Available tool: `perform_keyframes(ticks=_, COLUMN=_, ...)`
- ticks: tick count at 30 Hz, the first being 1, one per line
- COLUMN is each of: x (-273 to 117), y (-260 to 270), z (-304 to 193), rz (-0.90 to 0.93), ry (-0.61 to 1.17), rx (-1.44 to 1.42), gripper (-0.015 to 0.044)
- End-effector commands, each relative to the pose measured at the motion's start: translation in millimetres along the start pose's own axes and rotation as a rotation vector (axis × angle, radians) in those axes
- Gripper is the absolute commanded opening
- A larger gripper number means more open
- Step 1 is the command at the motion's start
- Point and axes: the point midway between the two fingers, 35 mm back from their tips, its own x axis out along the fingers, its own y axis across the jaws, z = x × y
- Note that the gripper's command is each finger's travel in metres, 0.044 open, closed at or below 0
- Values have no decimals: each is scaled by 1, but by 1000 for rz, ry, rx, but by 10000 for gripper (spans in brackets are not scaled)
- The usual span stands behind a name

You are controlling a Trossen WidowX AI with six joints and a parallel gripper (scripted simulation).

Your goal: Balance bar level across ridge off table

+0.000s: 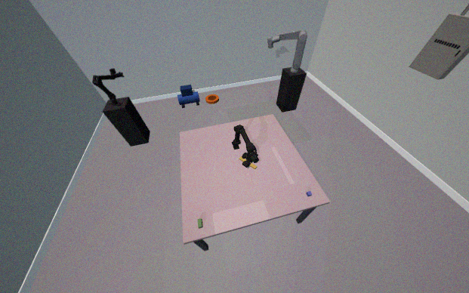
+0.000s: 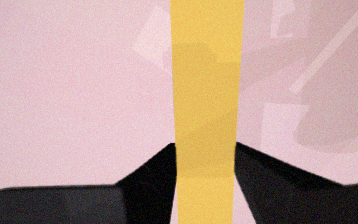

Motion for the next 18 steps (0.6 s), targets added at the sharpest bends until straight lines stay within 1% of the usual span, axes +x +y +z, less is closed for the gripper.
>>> perform_keyframes(ticks=1, x=1, y=0, z=0, rz=-3, ry=1, rx=4, gripper=0)
perform_keyframes(ticks=18, x=2, y=0, z=0, rz=-3, ry=1, rx=4, gripper=0)
